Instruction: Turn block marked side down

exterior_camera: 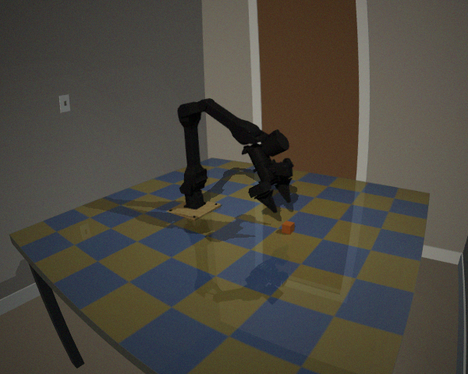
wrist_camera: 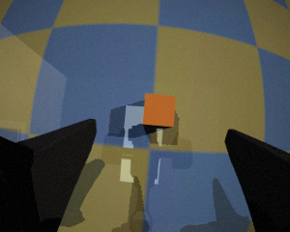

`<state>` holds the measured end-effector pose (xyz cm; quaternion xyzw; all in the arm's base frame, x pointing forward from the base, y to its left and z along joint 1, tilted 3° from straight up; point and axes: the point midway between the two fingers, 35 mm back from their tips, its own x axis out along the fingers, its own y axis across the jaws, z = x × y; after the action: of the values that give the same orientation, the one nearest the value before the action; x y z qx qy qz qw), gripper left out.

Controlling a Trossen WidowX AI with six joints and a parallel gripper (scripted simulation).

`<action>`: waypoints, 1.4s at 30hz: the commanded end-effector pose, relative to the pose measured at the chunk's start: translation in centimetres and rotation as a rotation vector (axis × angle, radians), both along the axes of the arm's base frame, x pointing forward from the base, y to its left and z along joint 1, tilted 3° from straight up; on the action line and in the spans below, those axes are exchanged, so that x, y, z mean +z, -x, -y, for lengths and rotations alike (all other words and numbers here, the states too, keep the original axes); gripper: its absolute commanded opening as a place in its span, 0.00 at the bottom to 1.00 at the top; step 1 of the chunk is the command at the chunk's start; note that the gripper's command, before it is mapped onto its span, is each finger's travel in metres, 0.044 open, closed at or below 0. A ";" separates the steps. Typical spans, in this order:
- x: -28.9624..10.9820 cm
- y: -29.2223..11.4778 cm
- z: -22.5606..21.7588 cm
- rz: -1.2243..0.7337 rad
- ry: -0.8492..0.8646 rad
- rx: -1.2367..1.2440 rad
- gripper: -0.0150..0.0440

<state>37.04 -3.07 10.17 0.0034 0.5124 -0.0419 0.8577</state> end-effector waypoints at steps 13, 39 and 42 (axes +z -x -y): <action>1.9 -3.5 0.3 -0.419 -0.033 -0.021 1.00; -2.9 -3.6 0.6 -0.490 -0.038 -0.024 1.00; -3.3 -3.6 0.6 -0.490 -0.038 -0.024 1.00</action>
<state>40.80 -3.61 7.48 0.0159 0.7042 -0.0417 0.7086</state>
